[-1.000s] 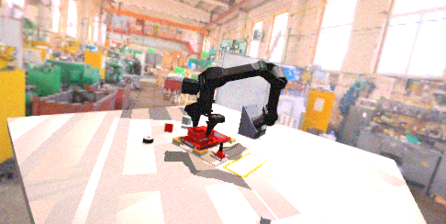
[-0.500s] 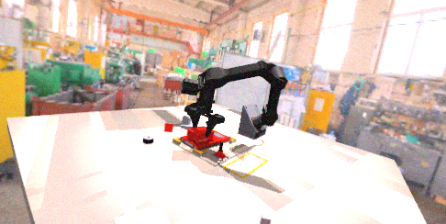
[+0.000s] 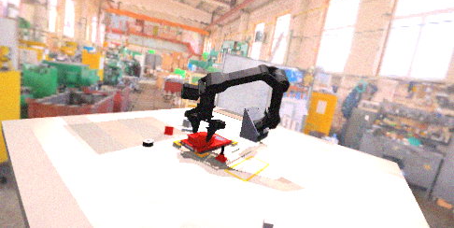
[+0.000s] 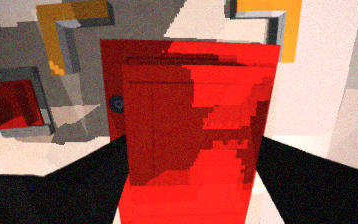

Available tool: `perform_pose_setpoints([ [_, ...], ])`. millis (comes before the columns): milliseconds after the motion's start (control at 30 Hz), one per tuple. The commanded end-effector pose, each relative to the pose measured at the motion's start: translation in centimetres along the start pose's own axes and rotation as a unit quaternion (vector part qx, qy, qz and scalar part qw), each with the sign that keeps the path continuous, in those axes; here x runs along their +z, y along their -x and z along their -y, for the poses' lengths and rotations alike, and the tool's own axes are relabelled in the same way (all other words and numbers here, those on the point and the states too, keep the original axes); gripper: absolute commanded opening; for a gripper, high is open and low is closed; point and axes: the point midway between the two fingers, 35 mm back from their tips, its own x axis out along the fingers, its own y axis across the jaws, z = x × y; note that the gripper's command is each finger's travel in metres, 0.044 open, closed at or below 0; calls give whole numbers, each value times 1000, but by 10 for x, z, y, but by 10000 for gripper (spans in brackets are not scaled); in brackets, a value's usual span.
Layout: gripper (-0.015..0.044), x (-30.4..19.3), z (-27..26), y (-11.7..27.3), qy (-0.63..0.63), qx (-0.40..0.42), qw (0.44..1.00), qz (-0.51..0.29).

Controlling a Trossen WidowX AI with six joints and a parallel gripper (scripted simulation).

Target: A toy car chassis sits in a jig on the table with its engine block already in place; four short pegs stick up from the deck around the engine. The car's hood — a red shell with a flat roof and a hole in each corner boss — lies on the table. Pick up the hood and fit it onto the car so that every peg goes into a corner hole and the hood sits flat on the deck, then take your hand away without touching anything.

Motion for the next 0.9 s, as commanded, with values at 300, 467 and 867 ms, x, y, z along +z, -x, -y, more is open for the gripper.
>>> perform_pose_setpoints([
  [300,131,0,0,-1,-1,0,1000,0],
  [467,263,0,0,-1,-1,0,1000,0],
  [867,440,1,1,12,-1,0,1000,-1],
])
